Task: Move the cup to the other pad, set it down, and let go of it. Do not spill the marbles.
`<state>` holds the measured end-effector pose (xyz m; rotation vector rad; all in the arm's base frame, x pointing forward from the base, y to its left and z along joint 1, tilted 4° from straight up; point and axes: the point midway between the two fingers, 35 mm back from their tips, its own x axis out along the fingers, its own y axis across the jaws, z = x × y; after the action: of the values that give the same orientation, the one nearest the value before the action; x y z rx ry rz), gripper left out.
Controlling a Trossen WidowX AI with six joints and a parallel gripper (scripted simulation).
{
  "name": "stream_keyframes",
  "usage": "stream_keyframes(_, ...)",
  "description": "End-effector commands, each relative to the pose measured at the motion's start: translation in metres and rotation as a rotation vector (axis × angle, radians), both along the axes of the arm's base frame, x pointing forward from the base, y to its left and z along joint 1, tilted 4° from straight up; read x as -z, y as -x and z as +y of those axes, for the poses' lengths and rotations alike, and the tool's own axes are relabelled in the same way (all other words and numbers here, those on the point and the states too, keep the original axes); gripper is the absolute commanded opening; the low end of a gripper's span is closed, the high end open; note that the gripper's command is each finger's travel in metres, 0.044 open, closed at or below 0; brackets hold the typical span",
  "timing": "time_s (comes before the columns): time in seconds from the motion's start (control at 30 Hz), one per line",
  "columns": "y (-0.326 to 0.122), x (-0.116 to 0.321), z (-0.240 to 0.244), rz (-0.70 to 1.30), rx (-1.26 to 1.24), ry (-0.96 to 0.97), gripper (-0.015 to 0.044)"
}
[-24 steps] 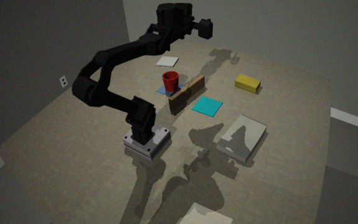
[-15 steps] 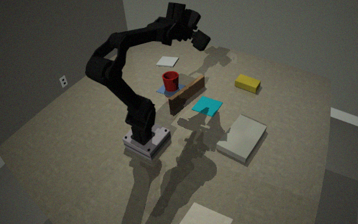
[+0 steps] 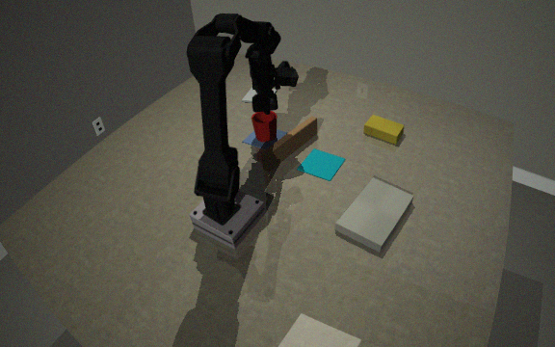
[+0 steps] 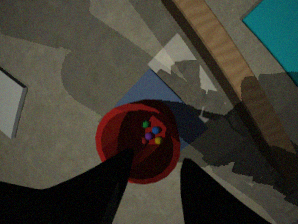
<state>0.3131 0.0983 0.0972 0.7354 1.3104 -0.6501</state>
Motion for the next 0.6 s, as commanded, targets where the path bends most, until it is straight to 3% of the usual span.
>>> stream_keyframes(0.0,0.013,0.009,0.006,0.124,0.091,0.045,0.0148)
stream_keyframes(0.57,0.011,0.026,0.006,0.124,0.091,0.045,0.0148)
